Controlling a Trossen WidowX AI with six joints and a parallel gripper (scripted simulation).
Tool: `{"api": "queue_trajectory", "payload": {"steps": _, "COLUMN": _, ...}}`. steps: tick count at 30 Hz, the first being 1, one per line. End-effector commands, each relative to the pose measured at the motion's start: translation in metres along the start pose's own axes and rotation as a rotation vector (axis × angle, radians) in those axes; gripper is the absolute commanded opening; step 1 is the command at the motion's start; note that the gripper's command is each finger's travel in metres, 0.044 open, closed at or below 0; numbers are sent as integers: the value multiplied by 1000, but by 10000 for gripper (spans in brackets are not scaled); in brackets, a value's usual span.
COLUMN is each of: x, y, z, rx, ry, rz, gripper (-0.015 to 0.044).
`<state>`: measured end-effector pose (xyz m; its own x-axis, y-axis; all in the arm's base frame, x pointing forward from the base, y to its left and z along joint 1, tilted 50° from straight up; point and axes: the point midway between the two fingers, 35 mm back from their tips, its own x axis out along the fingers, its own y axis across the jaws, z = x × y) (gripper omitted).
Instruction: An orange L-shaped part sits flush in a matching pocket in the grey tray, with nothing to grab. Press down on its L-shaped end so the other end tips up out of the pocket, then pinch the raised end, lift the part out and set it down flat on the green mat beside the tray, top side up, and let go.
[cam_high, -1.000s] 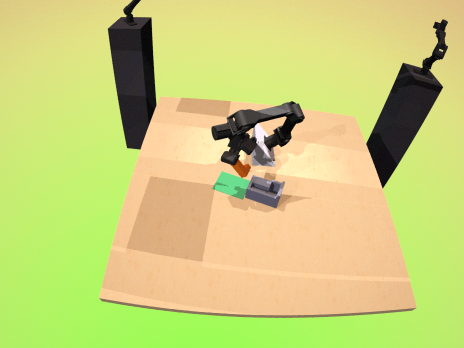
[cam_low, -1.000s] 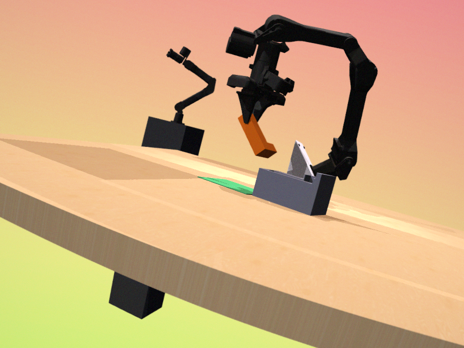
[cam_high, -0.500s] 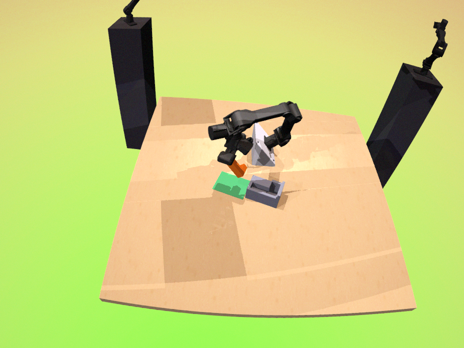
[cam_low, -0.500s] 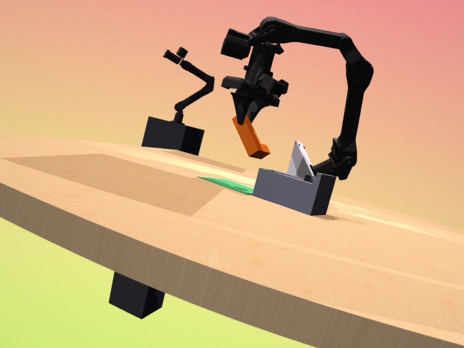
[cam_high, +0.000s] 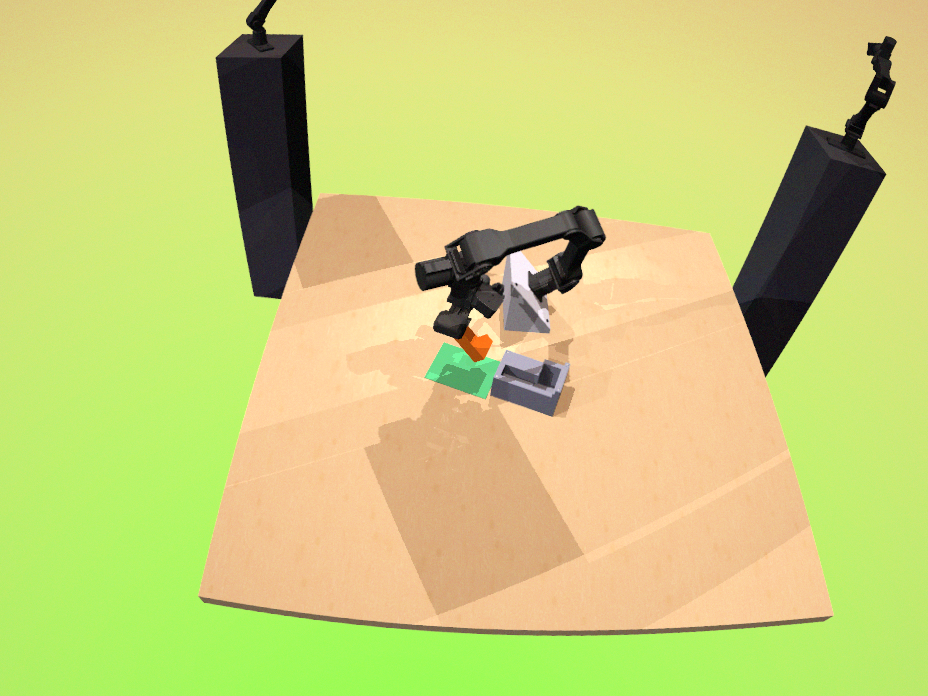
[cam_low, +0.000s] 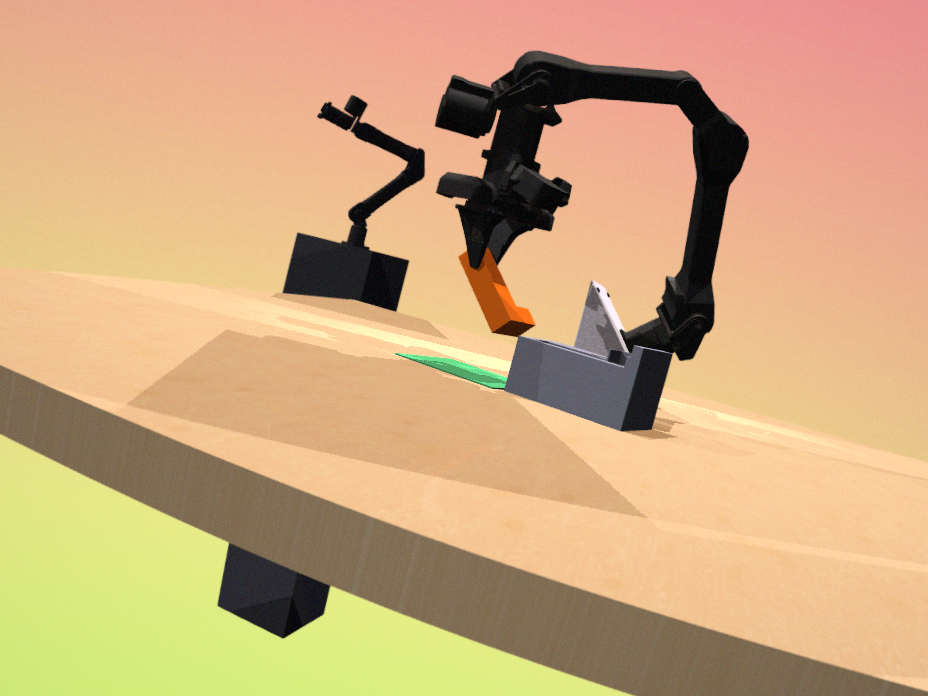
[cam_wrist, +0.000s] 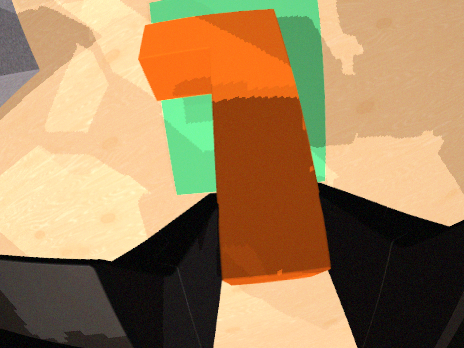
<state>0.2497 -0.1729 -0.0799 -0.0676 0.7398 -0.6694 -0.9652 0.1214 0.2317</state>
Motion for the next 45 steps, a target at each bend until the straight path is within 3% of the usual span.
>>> {"api": "queue_trajectory", "payload": {"steps": 1, "x": 10, "y": 1, "z": 1, "rx": 6, "ry": -8, "rz": 2, "gripper": 0}}
{"api": "queue_trajectory", "payload": {"steps": 28, "x": 52, "y": 1, "z": 2, "rx": 5, "ry": -10, "rz": 2, "gripper": 0}}
{"api": "queue_trajectory", "payload": {"steps": 45, "x": 53, "y": 1, "z": 2, "rx": 5, "ry": -10, "rz": 2, "gripper": 0}}
